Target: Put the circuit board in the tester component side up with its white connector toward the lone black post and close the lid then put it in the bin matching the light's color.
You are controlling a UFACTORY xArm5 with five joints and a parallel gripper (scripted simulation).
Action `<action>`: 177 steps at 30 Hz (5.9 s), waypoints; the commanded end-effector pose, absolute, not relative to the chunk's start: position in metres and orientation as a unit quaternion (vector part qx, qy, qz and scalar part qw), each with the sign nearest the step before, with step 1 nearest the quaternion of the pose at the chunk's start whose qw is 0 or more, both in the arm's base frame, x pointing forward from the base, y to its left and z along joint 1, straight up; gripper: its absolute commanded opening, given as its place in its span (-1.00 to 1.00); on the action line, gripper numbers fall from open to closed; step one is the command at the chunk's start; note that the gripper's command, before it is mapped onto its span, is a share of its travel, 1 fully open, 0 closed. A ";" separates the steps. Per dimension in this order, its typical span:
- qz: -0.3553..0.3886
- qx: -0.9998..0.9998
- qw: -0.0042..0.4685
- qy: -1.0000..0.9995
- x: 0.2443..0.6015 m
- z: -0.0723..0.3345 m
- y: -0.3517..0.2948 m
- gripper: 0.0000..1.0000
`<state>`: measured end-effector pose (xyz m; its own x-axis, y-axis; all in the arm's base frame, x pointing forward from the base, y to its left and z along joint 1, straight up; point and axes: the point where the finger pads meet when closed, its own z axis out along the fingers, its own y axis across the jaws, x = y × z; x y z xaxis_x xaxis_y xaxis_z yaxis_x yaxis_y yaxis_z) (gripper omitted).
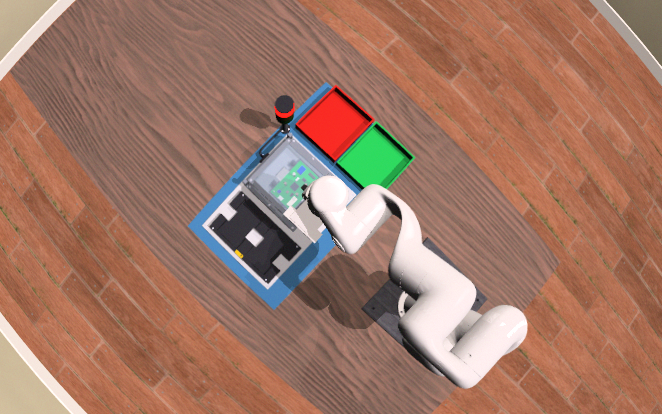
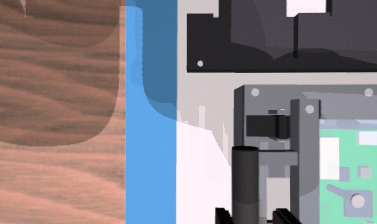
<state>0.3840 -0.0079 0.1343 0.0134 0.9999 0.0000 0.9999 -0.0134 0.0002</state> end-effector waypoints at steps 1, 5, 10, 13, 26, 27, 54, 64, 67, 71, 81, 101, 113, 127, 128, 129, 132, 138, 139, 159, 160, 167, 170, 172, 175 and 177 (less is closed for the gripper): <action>0.001 0.712 0.001 0.702 0.385 0.135 -0.008 -0.44; 0.001 0.712 0.001 0.702 0.385 0.133 -0.008 -0.44; 0.001 0.712 0.001 0.702 0.385 0.128 -0.008 -0.44; 0.001 0.712 0.001 0.702 0.385 0.122 -0.008 -0.44; 0.001 0.712 0.001 0.702 0.385 0.109 -0.008 -0.44; 0.001 0.712 0.001 0.702 0.385 0.109 -0.008 -0.44; 0.001 0.712 0.001 0.702 0.385 0.109 -0.008 -1.00; 0.001 0.712 0.001 0.702 0.385 0.109 -0.008 -1.00; 0.001 0.712 0.001 0.702 0.385 0.109 -0.008 -1.00; 0.001 0.712 0.001 0.702 0.385 0.109 -0.008 -1.00; 0.001 0.712 0.001 0.702 0.386 0.114 -0.008 -1.00; 0.001 0.712 0.001 0.702 0.399 0.167 -0.008 -1.00; 0.001 0.712 0.001 0.702 0.402 0.173 -0.008 -1.00; 0.001 0.712 0.001 0.702 0.402 0.173 -0.008 -0.44; 0.001 0.712 0.001 0.702 0.402 0.173 -0.008 -0.44; 0.001 0.712 0.001 0.702 0.402 0.173 -0.008 -0.44; 0.001 0.712 0.001 0.702 0.402 0.173 -0.008 -0.44; 0.001 0.712 0.001 0.702 0.402 0.173 -0.008 -0.44; 0.001 0.712 0.001 0.702 0.402 0.173 -0.008 -0.44; 0.001 0.712 0.001 0.702 0.401 0.172 -0.008 -0.44; 0.001 0.712 0.001 0.702 0.401 0.172 -0.008 -0.44; 0.001 0.712 0.001 0.702 0.401 0.171 -0.008 -0.44; 0.001 0.712 0.001 0.702 0.401 0.171 -0.008 -0.44; 0.001 0.712 0.001 0.702 0.401 0.170 -0.008 -0.44; 0.001 0.712 0.001 0.702 0.401 0.170 -0.008 -0.44; 0.001 0.712 0.001 0.702 0.401 0.170 -0.008 -0.44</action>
